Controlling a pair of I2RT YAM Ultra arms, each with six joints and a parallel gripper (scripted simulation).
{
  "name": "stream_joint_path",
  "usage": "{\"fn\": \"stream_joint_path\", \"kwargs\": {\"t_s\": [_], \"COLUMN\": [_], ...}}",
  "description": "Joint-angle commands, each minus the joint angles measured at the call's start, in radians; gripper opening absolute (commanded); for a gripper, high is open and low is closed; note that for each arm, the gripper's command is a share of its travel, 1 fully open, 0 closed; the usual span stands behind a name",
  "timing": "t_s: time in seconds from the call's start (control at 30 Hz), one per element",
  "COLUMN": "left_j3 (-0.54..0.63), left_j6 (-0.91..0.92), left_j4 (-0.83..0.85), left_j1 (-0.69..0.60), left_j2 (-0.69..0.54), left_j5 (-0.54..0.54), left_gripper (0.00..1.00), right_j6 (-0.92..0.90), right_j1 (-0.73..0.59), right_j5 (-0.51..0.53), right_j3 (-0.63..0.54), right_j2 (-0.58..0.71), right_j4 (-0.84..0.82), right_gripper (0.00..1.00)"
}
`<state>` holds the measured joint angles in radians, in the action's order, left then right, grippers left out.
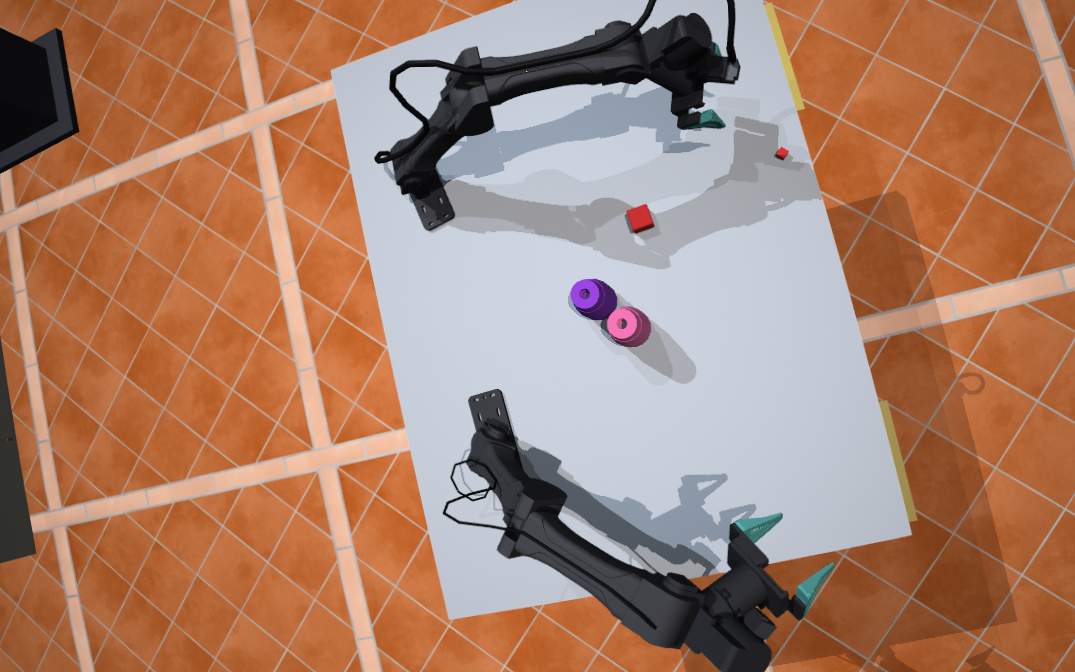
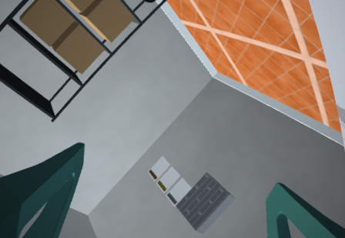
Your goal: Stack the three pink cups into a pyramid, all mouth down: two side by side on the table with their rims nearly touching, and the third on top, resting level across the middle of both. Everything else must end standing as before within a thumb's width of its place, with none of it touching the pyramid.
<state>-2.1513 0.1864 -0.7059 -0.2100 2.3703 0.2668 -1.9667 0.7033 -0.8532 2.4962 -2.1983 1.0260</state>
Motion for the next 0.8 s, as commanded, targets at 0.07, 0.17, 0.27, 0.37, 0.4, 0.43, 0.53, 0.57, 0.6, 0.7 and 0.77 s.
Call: {"fn": "stream_joint_path", "kwargs": {"t_s": [0.07, 0.17, 0.27, 0.37, 0.4, 0.43, 0.53, 0.57, 0.6, 0.7, 0.77], "left_j3": [-0.018, -0.018, -0.018, -0.018, -0.018, -0.018, -0.018, -0.005, -0.005, 0.022, 0.045], "left_j6": [0.0, 0.0, 0.0, 0.0, 0.0, 0.0, 0.0, 0.0, -0.005, -0.03, -0.046], "left_j4": [0.006, 0.006, 0.006, 0.006, 0.006, 0.006, 0.006, 0.003, 0.004, 0.01, 0.009], "left_j1": [0.0, 0.0, 0.0, 0.0, 0.0, 0.0, 0.0, 0.0, 0.0, -0.023, -0.046], "left_j2": [-0.027, -0.027, -0.027, -0.027, -0.027, -0.027, -0.027, -0.01, -0.01, -0.047, -0.085], "left_j5": [0.005, 0.005, 0.005, 0.005, 0.005, 0.005, 0.005, 0.0, -0.003, -0.022, -0.031], "left_gripper": [1.0, 1.0, 1.0, 1.0, 1.0, 1.0, 1.0, 1.0, 1.0, 1.0, 1.0], "right_j6": [0.004, 0.004, 0.004, 0.004, 0.004, 0.004, 0.004, 0.0, 0.012, 0.081, 0.146], "right_j1": [0.0, 0.0, 0.0, 0.0, 0.0, 0.0, 0.0, 0.0, 0.0, -0.005, -0.01], "right_j5": [-0.006, -0.006, -0.006, -0.006, -0.006, -0.006, -0.006, -0.001, -0.002, -0.016, -0.021], "right_j3": [0.013, 0.013, 0.013, 0.013, 0.013, 0.013, 0.013, 0.004, 0.005, -0.015, -0.034], "right_j2": [0.021, 0.021, 0.021, 0.021, 0.021, 0.021, 0.021, 0.008, 0.008, 0.024, 0.035], "right_j4": [-0.003, -0.003, -0.003, -0.003, -0.003, -0.003, -0.003, -0.004, -0.01, -0.023, -0.017], "right_gripper": [1.0, 1.0, 1.0, 1.0, 1.0, 1.0, 1.0, 1.0, 1.0, 1.0, 1.0]}}
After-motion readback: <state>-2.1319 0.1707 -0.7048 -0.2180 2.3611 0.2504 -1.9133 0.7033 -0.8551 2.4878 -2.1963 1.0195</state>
